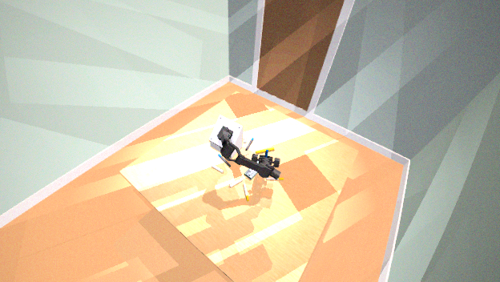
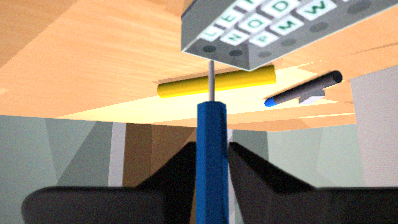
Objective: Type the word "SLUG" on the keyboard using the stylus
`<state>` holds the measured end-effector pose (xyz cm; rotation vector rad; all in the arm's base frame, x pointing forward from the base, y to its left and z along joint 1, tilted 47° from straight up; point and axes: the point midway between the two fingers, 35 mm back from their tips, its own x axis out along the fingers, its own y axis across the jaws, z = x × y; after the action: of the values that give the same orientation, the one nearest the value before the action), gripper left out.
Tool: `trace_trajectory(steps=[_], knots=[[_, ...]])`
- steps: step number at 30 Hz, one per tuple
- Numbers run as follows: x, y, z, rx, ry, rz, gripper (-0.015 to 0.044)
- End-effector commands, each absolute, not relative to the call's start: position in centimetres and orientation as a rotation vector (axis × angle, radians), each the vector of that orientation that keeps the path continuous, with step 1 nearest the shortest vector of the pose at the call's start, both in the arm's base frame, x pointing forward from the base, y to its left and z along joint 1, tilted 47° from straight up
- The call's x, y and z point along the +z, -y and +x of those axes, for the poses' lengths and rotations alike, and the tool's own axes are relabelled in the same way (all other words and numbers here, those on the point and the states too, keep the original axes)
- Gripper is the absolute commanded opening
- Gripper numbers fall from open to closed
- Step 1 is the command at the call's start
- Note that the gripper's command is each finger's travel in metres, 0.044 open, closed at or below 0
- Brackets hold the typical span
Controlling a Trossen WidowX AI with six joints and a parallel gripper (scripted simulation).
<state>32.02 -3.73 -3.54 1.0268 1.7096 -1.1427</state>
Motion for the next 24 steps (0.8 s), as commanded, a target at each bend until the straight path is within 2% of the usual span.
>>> trace_trajectory(steps=[1,3,24], knots=[[-3.84,3.92,32.07,-1.136,-1.711,1.018,0.0026],[-4.01,4.02,32.17,-1.136,-1.711,1.018,0.0079],[-4.01,4.16,32.19,-1.137,-1.711,1.018,0.0081]])
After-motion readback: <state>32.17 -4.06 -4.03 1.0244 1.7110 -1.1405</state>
